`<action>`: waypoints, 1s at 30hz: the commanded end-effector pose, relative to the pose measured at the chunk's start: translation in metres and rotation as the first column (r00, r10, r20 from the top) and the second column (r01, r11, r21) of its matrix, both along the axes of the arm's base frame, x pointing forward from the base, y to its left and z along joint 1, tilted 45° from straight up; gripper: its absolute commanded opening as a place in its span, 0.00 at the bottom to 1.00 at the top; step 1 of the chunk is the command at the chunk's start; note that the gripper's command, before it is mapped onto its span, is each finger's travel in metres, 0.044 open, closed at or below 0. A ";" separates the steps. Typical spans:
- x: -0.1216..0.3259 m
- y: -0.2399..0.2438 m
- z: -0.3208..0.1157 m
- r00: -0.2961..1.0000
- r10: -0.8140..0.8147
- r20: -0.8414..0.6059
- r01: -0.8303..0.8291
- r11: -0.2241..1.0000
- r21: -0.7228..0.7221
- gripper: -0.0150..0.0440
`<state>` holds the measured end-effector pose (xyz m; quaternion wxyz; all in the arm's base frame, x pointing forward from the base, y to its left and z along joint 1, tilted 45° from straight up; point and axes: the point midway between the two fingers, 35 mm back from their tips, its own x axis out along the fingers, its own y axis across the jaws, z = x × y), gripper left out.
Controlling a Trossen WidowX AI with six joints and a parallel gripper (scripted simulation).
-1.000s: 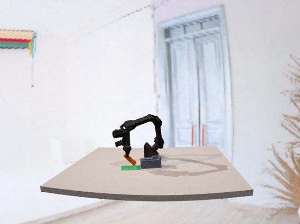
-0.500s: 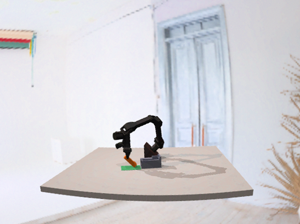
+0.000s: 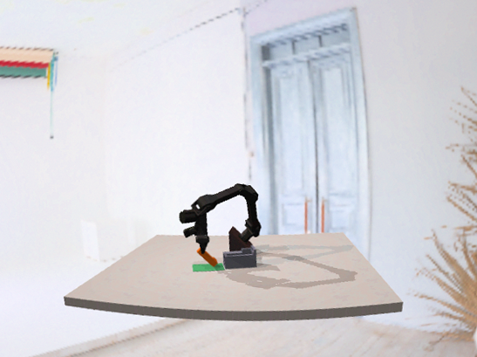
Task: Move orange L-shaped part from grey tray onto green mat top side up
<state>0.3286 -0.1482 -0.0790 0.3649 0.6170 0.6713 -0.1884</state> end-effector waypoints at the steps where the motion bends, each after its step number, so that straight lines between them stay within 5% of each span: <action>1: 0.000 0.000 0.000 1.000 0.000 0.000 0.000 1.000 0.000 0.34; 14: 0.002 -0.029 0.027 1.000 -0.002 -0.001 0.002 1.000 -0.001 0.92; 19: -0.002 -0.058 0.060 1.000 -0.004 -0.002 0.004 1.000 0.000 0.93; 30: 0.000 -0.059 0.059 1.000 -0.021 0.014 0.021 1.000 -0.013 0.93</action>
